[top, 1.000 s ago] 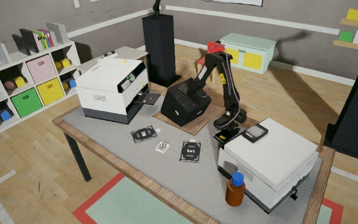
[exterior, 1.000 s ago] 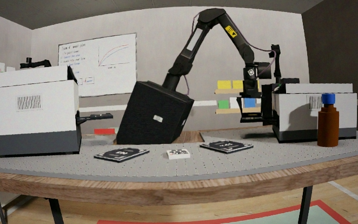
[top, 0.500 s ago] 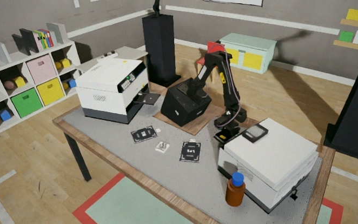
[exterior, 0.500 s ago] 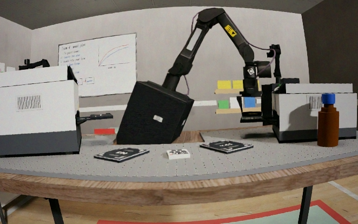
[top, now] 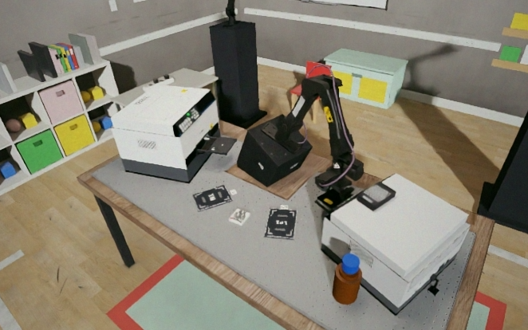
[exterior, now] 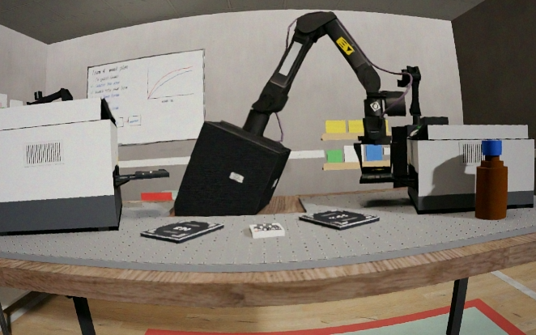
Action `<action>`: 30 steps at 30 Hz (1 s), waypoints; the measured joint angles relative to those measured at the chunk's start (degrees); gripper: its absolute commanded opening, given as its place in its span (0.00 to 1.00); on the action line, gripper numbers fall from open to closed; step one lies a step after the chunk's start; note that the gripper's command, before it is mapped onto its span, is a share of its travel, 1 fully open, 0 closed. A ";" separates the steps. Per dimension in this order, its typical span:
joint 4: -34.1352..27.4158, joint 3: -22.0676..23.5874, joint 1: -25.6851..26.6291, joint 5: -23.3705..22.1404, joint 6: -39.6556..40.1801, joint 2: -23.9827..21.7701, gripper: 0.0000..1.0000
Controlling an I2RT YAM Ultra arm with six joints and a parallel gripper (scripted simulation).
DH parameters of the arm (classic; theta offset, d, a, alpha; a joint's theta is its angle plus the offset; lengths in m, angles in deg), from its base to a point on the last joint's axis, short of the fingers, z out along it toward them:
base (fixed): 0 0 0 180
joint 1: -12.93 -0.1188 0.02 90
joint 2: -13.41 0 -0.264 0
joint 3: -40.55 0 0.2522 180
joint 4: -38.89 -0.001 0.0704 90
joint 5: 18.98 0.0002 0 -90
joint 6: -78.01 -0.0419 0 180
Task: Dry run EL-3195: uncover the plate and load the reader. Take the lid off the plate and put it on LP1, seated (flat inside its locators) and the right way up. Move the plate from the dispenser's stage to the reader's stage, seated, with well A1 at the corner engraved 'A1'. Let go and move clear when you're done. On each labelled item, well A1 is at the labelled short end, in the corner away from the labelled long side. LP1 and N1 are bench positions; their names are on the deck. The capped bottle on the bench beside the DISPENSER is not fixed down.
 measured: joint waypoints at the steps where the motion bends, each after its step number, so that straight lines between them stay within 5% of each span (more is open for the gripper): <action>1: -0.09 0.00 0.09 0.00 0.00 -0.13 0.85; 30: -1.95 -0.55 0.00 -0.11 0.02 -1.95 0.85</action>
